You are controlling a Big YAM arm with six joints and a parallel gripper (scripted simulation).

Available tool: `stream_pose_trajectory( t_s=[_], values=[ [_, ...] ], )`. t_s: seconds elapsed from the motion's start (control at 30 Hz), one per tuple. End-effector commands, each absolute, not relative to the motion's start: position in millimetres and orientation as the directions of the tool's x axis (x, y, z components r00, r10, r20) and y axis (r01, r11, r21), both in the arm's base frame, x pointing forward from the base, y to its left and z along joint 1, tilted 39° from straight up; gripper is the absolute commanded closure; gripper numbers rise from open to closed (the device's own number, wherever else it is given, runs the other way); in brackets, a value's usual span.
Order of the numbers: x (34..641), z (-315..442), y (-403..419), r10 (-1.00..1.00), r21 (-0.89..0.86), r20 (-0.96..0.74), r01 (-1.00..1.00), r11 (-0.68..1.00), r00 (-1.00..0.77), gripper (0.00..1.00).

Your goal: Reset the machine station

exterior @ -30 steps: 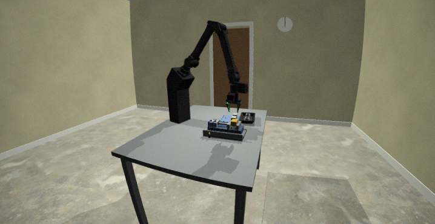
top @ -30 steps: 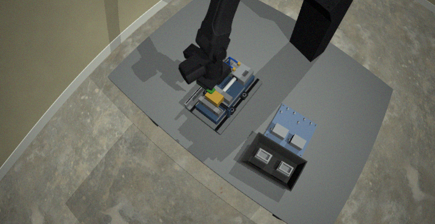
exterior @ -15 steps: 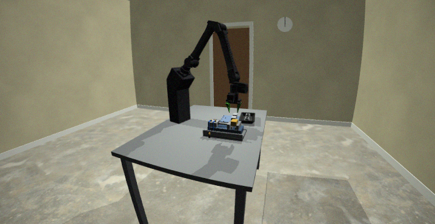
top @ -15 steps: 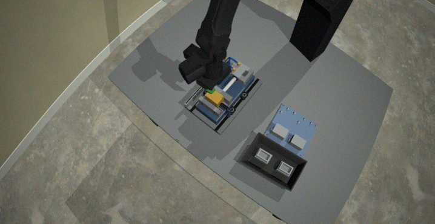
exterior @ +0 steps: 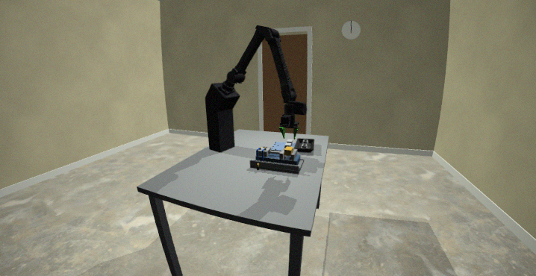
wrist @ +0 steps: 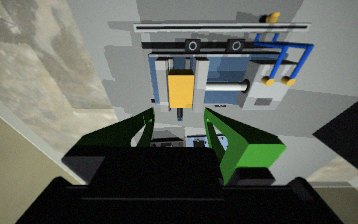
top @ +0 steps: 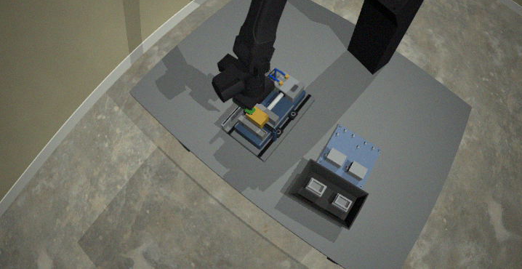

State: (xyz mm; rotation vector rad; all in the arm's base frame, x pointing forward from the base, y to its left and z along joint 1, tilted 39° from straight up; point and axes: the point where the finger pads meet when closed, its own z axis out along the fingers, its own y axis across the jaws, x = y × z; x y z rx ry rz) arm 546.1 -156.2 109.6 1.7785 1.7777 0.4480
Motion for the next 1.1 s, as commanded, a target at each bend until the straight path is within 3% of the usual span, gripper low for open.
stream_pose_trajectory(
  t_s=[0.0,1.07],
  values=[
    [562,106,-149,0.987,0.620,-0.156,0.782,0.062,0.046,0.36],
    [588,63,-156,0.987,0.612,-0.155,0.789,0.061,0.044,0.36]
  ],
)
